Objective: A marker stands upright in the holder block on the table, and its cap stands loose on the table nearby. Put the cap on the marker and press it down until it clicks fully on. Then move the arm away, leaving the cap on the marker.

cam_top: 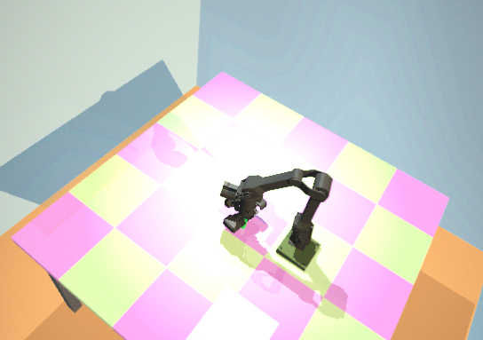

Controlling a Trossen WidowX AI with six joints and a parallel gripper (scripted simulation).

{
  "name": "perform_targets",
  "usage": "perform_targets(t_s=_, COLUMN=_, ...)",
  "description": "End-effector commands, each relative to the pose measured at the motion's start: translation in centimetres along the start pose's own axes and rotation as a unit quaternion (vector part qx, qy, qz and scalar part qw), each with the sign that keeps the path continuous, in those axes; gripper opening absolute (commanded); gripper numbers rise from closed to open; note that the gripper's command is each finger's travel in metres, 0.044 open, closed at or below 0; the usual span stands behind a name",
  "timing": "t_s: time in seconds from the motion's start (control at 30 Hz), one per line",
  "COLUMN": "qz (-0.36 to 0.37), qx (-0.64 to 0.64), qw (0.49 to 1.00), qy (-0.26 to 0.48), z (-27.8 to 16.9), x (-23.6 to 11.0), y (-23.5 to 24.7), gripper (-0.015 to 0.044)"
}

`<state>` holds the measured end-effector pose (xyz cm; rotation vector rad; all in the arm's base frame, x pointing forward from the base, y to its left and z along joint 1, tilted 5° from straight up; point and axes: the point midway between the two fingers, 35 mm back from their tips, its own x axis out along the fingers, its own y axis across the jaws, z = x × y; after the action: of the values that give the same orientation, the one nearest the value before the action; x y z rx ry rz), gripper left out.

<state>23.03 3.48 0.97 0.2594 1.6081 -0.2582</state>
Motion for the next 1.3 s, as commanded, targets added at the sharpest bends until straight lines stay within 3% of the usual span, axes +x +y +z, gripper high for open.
perform_targets(t_s=0.0, qz=0.001, qx=-0.002, qw=1.0, qy=0.001, z=0.0, x=0.1, y=0.0, gripper=0.0109)
perform_targets(t_s=0.17, qz=0.001, qx=-0.002, qw=1.0, qy=0.001, z=0.0, x=0.1, y=0.0, gripper=0.0076)
perform_targets(t_s=0.27, qz=0.002, qx=-0.009, qw=1.0, qy=-0.005, z=0.2, x=-0.2, y=0.0, gripper=0.0)
perform_targets(t_s=1.27, qz=0.001, qx=-0.002, qw=1.0, qy=0.0, z=1.3, x=-6.6, y=-0.7, gripper=0.0)
